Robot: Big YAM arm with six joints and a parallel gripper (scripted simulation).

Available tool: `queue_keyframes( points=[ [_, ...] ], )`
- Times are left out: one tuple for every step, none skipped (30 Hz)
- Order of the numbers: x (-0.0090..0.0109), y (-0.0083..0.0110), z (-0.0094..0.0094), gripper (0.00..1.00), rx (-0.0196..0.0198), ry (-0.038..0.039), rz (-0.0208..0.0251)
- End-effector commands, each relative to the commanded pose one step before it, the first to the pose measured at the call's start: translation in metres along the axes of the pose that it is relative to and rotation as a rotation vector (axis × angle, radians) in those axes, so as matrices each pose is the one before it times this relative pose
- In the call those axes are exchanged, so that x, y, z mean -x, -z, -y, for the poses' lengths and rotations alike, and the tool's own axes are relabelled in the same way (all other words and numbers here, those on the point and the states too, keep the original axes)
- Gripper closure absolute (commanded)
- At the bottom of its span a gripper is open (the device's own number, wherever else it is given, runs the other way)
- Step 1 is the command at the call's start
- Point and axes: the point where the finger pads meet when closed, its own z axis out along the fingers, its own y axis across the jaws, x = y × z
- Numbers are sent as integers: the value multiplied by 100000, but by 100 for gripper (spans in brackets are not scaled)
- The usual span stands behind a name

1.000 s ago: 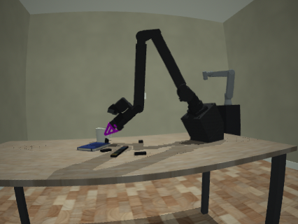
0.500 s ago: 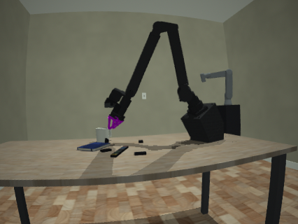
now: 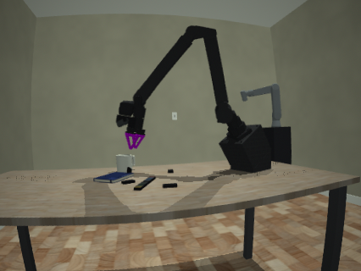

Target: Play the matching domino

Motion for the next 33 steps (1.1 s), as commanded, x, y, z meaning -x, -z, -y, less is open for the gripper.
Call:
queue_keyframes(
  points=[
    [3297, 1249, 217, 28, -1117, 7914, -10875],
    [-15, 34, 22, 28, 66, 790, -4778],
    [-17, 33, 22, 28, 66, 790, -4778],
    [0, 0, 0, 28, 0, 0, 0],
    [0, 0, 0, 28, 0, 0, 0],
    [0, 0, 0, 28, 0, 0, 0],
    [0, 0, 0, 28, 0, 0, 0],
    [0, 0, 0, 28, 0, 0, 0],
    [0, 0, 0, 28, 0, 0, 0],
    [0, 0, 0, 28, 0, 0, 0],
    [-672, -718, -357, 28, 848, -3716, -86],
    [143, 195, 42, 28, -37, 615, -218],
    [143, 195, 43, 28, -37, 615, -218],
    [142, 195, 44, 28, -37, 615, -218],
    [141, 196, 45, 28, -37, 615, -218],
    [141, 196, 46, 28, -37, 615, -218],
    [140, 196, 47, 28, -37, 615, -218],
    [139, 196, 48, 28, -37, 615, -218],
    [138, 197, 49, 28, -37, 615, -218],
    [138, 197, 50, 28, -37, 615, -218],
    [0, 0, 0, 28, 0, 0, 0],
    [0, 0, 0, 28, 0, 0, 0],
    [0, 0, 0, 28, 0, 0, 0],
    [0, 0, 0, 28, 0, 0, 0],
    [0, 0, 0, 28, 0, 0, 0],
    [0, 0, 0, 28, 0, 0, 0],
    [0, 0, 0, 28, 0, 0, 0],
    [-1477, -953, -459, 28, 582, -1981, -2316],
    [246, 157, 56, 28, -76, 111, 530],
    [247, 156, 56, 28, -76, 111, 530],
    [248, 155, 57, 28, -76, 111, 530],
    [249, 153, 57, 28, -76, 111, 530],
    [249, 152, 57, 28, -76, 111, 530]
  ],
)
